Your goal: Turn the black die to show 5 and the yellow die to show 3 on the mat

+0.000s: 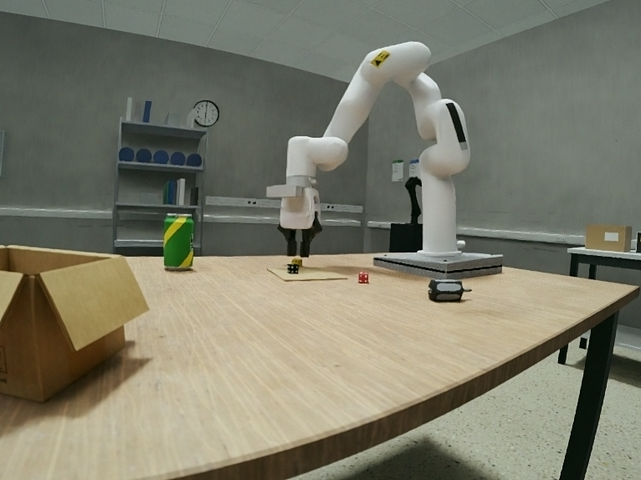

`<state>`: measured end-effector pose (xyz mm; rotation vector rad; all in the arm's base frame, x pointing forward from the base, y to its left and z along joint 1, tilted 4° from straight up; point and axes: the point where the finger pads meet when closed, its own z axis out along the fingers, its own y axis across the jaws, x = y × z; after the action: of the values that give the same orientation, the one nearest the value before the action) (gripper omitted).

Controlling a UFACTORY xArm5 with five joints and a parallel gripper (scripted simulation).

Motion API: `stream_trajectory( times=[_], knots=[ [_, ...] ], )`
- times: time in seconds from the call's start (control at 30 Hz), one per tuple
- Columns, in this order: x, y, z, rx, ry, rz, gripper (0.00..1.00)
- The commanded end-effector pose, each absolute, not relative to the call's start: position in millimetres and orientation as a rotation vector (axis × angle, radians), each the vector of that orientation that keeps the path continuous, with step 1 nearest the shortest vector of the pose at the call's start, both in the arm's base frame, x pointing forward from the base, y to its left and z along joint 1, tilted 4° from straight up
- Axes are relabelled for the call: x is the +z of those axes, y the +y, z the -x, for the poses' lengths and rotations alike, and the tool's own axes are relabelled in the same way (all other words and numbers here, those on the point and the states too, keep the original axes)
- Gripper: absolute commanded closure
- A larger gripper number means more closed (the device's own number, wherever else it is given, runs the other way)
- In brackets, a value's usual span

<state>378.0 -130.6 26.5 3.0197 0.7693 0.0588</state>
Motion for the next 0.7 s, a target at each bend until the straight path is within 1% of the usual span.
stream_trajectory(
  times=[0.0, 0.67],
  knots=[
    [27.6, -131.0, -379.2, 0.063, 0.769, -3.018, 0.64],
    [22.5, -131.2, -379.3, 0.063, 0.769, -3.018, 0.64]
  ],
)
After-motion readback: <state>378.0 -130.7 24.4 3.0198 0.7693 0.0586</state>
